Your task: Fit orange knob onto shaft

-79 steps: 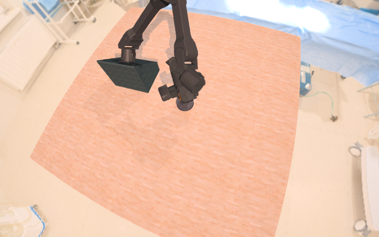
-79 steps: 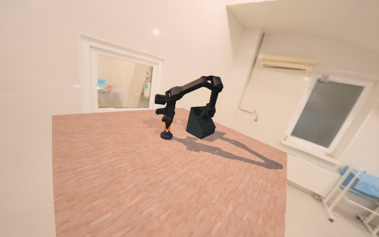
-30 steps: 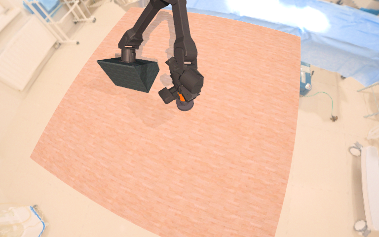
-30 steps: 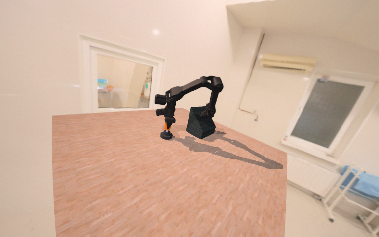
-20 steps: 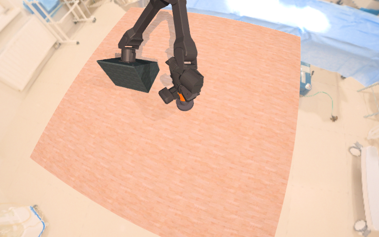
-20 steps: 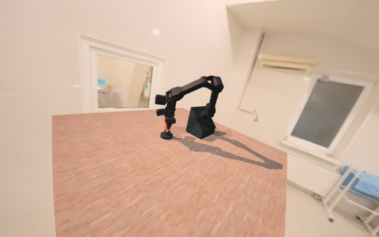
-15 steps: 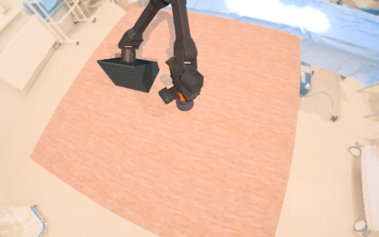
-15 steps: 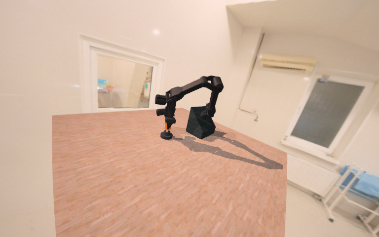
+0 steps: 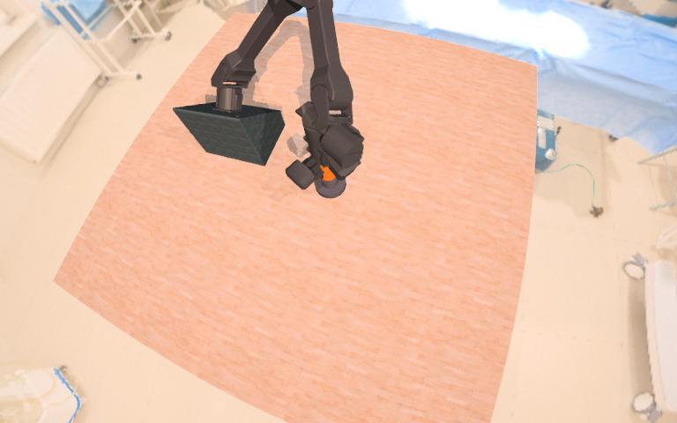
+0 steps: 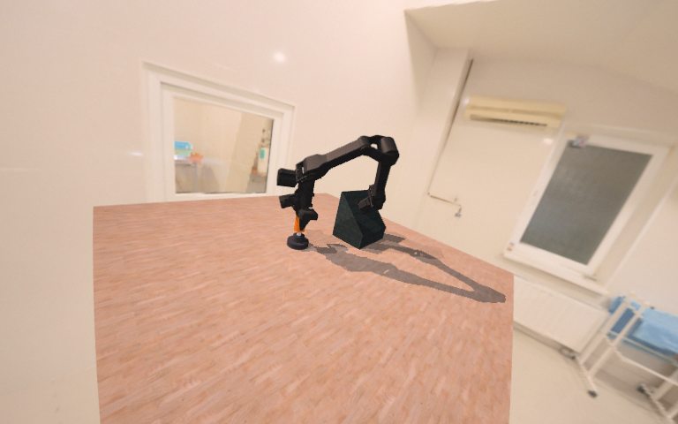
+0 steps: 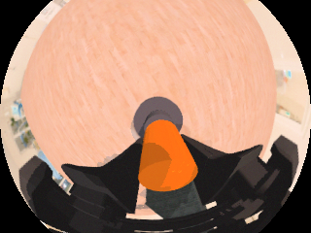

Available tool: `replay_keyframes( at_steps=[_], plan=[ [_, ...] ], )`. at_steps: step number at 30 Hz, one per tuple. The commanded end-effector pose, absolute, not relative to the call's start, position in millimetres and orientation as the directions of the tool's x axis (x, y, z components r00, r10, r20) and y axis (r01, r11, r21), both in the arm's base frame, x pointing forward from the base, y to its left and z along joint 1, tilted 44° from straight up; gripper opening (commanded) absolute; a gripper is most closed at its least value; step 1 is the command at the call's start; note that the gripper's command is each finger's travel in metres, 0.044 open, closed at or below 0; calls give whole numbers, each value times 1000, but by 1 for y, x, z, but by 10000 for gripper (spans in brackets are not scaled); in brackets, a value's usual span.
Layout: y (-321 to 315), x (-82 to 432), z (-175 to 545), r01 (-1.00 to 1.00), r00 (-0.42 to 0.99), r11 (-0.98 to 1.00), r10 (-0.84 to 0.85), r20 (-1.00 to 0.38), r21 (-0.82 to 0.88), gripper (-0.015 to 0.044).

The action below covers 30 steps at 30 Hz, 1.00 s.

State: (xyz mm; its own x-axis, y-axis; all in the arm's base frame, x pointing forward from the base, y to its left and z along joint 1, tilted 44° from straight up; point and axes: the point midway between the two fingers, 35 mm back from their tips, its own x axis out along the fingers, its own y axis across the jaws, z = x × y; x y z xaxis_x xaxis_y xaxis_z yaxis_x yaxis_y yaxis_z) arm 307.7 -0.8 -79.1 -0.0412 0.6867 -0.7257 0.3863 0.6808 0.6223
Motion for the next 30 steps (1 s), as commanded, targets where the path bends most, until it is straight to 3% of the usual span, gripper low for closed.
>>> replay_keyframes(
  at_steps=[1,30],
  plan=[
    [-2,309,-79,354,-36,689,685,-727,632,0],
    [-2,308,-78,354,-37,689,685,-727,632,0]
  ],
)
